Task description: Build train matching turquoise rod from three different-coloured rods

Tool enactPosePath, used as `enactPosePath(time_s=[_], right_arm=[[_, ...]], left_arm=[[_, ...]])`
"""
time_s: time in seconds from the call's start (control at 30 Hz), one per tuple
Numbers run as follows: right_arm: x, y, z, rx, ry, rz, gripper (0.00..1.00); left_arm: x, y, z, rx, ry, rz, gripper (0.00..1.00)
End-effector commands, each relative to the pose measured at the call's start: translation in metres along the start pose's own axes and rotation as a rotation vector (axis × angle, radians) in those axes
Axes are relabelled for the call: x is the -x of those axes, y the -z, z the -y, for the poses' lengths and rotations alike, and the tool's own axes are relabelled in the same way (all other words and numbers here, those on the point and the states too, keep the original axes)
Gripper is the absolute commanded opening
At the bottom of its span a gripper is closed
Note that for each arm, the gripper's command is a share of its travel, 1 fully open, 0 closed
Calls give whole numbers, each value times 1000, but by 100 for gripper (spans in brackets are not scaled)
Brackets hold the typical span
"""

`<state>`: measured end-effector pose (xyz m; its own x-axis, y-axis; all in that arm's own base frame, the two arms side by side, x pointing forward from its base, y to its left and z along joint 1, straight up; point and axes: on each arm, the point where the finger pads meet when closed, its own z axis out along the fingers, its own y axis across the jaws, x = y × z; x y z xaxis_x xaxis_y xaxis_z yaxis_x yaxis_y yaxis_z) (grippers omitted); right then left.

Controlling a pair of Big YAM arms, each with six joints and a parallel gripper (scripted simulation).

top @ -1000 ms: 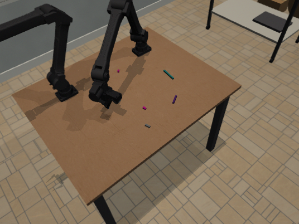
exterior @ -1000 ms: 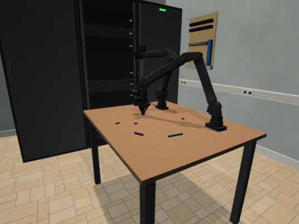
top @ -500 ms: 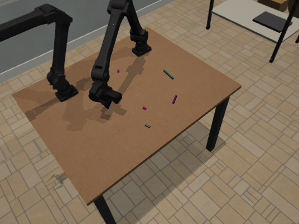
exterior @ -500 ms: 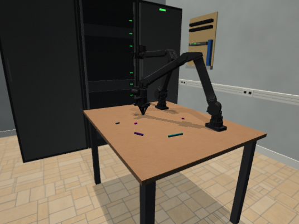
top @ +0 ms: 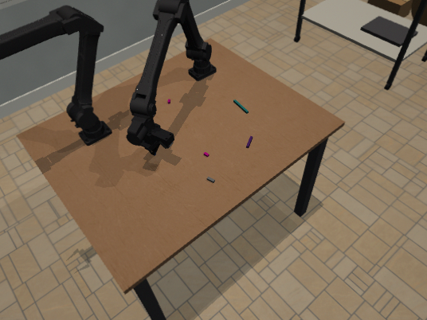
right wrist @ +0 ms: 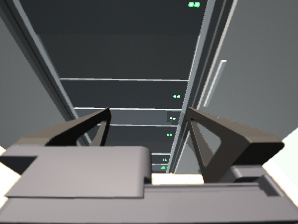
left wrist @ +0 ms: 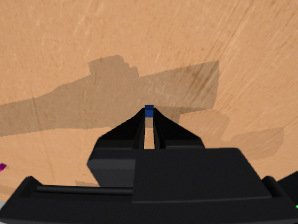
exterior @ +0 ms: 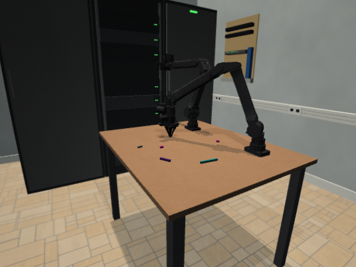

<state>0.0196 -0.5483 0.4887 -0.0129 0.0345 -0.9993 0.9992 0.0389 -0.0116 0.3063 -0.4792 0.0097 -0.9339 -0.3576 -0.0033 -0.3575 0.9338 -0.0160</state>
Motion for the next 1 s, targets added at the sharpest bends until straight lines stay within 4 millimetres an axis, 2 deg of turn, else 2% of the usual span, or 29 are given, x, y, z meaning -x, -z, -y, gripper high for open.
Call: enactPosePath(time_s=[0.0, 0.03, 0.2, 0.33, 0.77, 0.83, 0.9, 0.97], right_arm=[[12, 4, 9, -19, -12, 35, 100], [12, 4, 9, -19, -12, 35, 100], [12, 4, 9, -19, -12, 35, 100], [12, 4, 9, -19, -12, 35, 100], [12, 4, 9, -19, -12, 35, 100], [12, 4, 9, -19, -12, 35, 100], [12, 4, 9, -19, -12, 35, 100], [12, 4, 9, -19, -12, 35, 100]], left_arm=[[4, -18, -4, 23, 17, -5, 8], [4, -18, -4, 23, 17, -5, 12], [4, -18, -4, 23, 17, -5, 16], [4, -18, -4, 23, 17, -5, 23], [4, -15, -4, 25, 17, -5, 23], [5, -7, 1, 20, 17, -4, 23], [8, 8, 15, -11, 17, 2, 23], [9, 41, 20, -56, 17, 12, 23]])
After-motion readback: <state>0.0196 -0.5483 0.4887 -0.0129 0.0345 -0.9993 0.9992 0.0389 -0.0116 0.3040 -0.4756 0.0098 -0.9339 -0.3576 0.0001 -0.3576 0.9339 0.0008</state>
